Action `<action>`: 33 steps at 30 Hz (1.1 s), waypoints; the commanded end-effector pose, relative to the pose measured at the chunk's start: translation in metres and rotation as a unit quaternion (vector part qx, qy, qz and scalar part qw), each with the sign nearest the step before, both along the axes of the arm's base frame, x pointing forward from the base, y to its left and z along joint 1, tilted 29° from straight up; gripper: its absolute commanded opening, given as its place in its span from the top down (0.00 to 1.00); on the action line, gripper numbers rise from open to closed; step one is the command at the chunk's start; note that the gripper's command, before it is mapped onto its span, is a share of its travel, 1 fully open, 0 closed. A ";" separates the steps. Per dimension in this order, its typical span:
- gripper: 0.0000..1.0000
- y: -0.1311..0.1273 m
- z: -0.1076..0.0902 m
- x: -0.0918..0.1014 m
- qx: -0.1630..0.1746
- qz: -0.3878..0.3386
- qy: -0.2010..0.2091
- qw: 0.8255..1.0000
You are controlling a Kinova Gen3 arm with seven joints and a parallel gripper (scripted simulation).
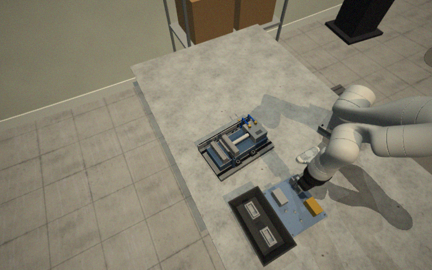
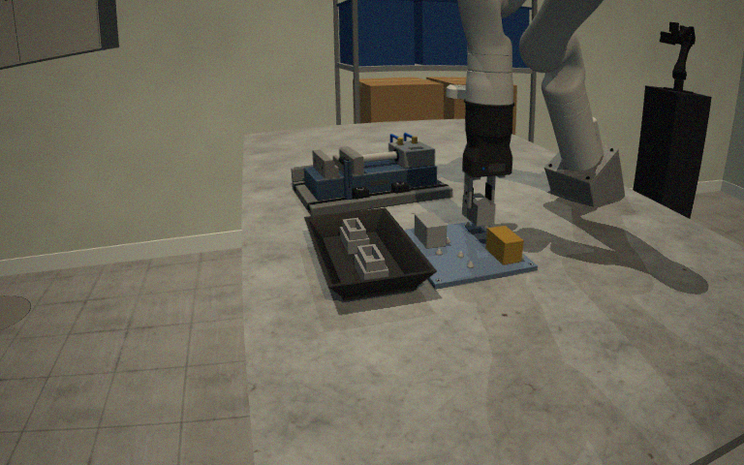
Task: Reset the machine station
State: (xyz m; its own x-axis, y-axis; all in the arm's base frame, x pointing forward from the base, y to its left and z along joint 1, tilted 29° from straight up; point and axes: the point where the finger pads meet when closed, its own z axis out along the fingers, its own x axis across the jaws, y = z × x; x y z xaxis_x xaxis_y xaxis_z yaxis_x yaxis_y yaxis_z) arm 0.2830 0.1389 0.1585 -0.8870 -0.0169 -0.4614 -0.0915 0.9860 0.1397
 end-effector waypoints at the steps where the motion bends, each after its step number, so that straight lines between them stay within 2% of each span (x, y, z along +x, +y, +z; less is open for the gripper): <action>1: 1.00 0.003 0.009 -0.005 0.002 0.007 -0.005 1.000; 13: 1.00 -0.006 0.053 -0.029 0.002 0.007 -0.005 1.000; 15: 1.00 -0.006 0.053 -0.029 0.002 0.007 -0.005 1.000; 21: 1.00 -0.009 0.072 -0.039 0.002 0.007 -0.005 1.000; 26: 1.00 -0.011 0.081 -0.043 0.002 0.007 -0.005 1.000; 33: 1.00 -0.012 0.083 -0.044 0.002 0.007 -0.005 1.000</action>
